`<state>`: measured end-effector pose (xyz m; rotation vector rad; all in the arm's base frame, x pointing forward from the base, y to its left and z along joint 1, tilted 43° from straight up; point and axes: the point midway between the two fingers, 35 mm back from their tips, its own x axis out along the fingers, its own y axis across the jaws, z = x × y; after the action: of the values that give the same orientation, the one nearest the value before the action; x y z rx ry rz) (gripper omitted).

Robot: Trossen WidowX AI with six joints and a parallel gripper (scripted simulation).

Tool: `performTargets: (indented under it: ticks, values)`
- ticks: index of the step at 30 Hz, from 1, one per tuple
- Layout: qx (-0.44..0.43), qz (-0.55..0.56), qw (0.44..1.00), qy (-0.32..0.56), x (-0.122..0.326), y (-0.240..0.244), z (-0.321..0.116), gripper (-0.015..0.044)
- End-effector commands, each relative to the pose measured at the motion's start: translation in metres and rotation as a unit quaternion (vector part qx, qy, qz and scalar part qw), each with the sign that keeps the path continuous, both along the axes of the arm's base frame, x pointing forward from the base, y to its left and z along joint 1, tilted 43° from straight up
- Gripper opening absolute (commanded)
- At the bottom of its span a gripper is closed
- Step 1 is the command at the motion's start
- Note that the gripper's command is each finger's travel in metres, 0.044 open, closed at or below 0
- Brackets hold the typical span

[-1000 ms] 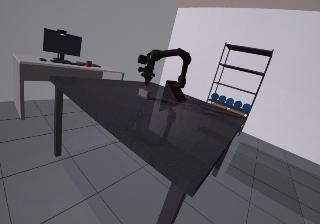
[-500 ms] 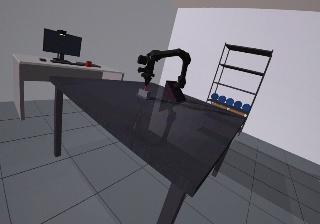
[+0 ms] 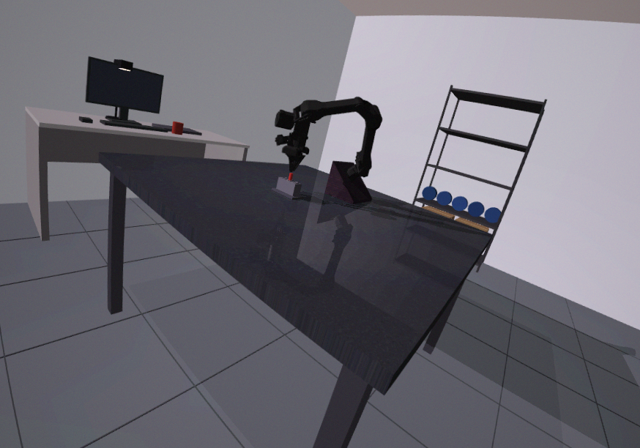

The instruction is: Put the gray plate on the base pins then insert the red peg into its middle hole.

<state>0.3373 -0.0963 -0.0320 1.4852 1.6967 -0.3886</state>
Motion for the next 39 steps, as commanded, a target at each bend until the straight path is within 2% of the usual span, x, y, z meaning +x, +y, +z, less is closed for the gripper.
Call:
performTargets:
  ticks: [1, 39]
  values:
    - [0.000, 0.000, 1.000, 0.000, 0.000, 0.000, 0.000, 0.0150]
    - [0.001, -0.005, 1.000, 0.001, -0.003, -0.014, 0.018, 0.0150]
